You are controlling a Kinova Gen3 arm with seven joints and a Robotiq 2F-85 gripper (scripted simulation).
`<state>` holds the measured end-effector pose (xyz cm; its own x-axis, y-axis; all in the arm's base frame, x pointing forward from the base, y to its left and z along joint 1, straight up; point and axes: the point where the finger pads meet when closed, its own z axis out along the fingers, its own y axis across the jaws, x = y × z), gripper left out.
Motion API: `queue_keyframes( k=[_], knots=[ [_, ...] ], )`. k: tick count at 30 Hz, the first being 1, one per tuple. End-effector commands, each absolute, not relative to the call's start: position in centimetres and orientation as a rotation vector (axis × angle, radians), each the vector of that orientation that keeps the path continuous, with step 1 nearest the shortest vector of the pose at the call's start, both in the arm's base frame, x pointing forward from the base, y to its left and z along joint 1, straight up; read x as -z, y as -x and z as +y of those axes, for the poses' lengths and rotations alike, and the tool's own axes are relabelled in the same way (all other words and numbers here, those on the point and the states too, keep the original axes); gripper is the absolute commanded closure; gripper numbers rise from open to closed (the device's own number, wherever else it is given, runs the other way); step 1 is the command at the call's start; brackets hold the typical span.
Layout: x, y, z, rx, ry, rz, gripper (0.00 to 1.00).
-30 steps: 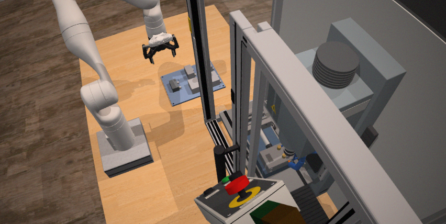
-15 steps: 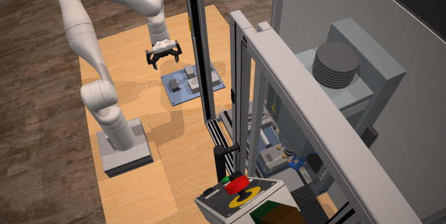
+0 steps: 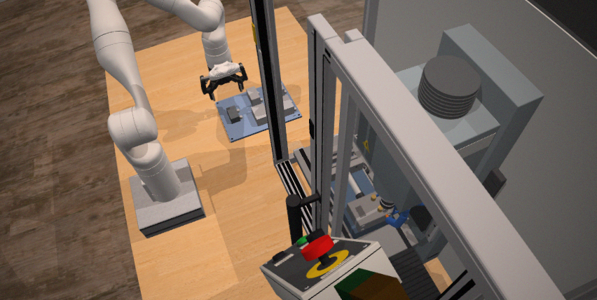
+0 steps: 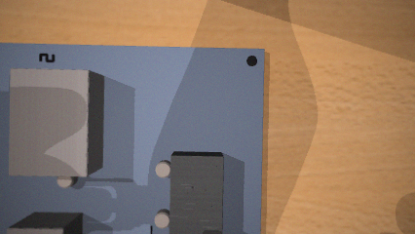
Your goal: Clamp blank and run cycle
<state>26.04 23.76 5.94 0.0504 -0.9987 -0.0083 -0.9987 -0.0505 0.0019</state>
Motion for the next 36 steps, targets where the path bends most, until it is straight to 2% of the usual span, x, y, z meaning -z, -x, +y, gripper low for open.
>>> queue_keyframes(
  k=[1,36],
  knots=[
    [-4.4,-26.2,23.6,-0.005,2.271,2.162,0.0],
    [0.7,-26.3,23.6,-0.003,2.27,2.162,0.0]
  ],
)
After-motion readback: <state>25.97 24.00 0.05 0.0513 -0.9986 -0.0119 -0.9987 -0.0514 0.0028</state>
